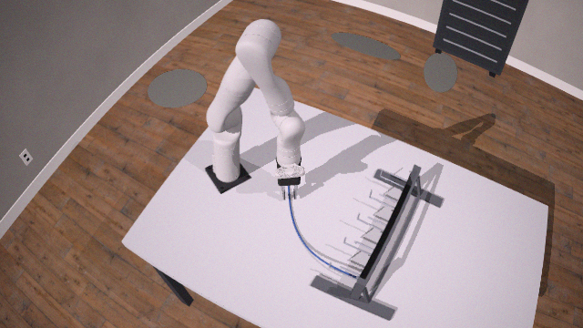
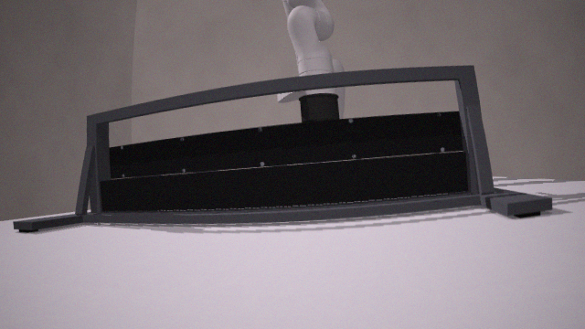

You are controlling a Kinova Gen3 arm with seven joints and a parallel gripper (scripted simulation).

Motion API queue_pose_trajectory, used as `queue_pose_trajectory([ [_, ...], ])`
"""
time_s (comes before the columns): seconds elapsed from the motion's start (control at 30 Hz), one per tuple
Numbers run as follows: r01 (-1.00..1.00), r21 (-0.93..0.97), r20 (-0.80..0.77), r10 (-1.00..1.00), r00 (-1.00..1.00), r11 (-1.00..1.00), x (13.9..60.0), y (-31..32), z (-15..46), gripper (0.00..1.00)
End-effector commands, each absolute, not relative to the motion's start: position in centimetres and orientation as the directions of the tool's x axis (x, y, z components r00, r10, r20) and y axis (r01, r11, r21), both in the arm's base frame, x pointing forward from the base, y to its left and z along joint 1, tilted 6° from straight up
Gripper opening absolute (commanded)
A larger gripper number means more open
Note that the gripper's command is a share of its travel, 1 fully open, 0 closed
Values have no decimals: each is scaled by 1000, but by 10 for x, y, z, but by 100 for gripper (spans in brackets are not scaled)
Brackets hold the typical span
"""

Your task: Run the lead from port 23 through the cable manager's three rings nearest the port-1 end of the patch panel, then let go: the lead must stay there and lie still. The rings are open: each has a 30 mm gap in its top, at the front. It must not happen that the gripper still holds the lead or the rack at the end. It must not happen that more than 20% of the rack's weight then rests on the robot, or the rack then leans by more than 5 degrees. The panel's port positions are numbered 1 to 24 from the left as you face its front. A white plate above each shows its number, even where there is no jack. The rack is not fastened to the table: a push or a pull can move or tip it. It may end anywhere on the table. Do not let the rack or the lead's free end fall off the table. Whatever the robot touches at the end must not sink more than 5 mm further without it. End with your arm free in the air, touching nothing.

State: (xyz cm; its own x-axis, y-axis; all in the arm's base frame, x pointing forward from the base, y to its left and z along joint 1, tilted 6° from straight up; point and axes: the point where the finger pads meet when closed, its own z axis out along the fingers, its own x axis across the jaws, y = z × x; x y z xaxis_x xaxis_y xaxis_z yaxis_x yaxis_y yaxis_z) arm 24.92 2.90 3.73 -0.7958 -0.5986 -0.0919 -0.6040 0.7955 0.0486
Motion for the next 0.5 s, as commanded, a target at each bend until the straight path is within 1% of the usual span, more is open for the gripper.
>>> queue_pose_trajectory([
  [0.0, -611, 51, -89, -605, -791, 790, 248, 31, 36, 67],
  [0.47, -611, 51, -89, -605, -791, 790, 248, 31, 34, 67],
])
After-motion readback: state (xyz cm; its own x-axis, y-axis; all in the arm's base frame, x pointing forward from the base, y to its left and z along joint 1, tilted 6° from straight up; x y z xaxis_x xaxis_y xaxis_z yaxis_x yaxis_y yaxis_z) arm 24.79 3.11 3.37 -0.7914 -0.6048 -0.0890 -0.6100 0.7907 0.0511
